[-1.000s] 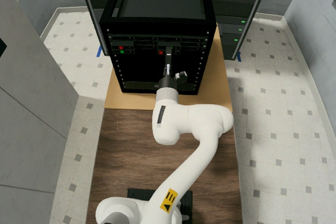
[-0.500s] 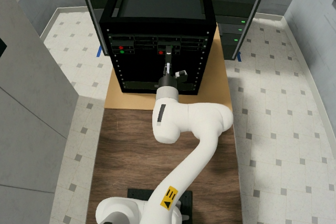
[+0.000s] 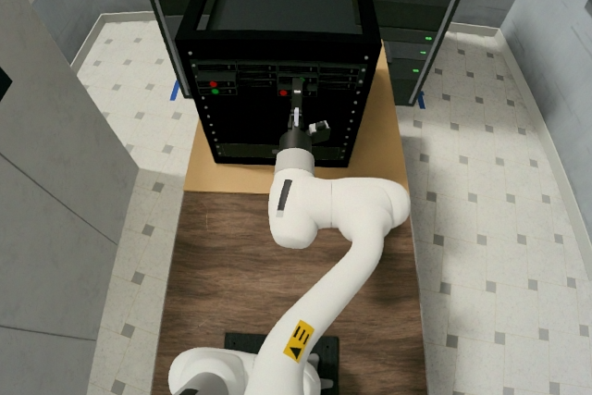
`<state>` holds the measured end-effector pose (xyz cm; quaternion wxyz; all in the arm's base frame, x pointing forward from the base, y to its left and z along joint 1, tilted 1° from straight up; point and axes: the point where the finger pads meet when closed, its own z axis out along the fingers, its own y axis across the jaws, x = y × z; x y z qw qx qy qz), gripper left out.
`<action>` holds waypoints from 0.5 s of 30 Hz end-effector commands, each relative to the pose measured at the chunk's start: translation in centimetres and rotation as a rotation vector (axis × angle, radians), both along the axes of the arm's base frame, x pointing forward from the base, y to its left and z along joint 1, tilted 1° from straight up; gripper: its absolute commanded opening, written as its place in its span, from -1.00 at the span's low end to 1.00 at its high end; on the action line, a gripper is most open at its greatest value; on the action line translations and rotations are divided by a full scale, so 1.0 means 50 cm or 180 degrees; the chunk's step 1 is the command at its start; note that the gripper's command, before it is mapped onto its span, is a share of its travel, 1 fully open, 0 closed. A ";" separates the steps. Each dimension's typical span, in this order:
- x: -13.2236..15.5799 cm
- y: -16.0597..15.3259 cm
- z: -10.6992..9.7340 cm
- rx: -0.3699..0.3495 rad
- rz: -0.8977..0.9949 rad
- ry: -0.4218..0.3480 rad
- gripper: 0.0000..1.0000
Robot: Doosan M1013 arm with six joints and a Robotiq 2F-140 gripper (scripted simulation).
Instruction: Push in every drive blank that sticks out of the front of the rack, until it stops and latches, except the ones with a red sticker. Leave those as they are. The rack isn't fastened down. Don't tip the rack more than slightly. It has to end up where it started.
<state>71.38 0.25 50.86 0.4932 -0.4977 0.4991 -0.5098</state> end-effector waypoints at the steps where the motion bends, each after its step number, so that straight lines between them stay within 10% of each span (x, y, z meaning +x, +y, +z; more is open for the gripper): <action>1: 0.000 0.000 0.002 -0.0001 0.0000 -0.0004 -0.80; 15: 0.006 0.000 0.002 -0.0001 0.0000 -0.0004 -0.80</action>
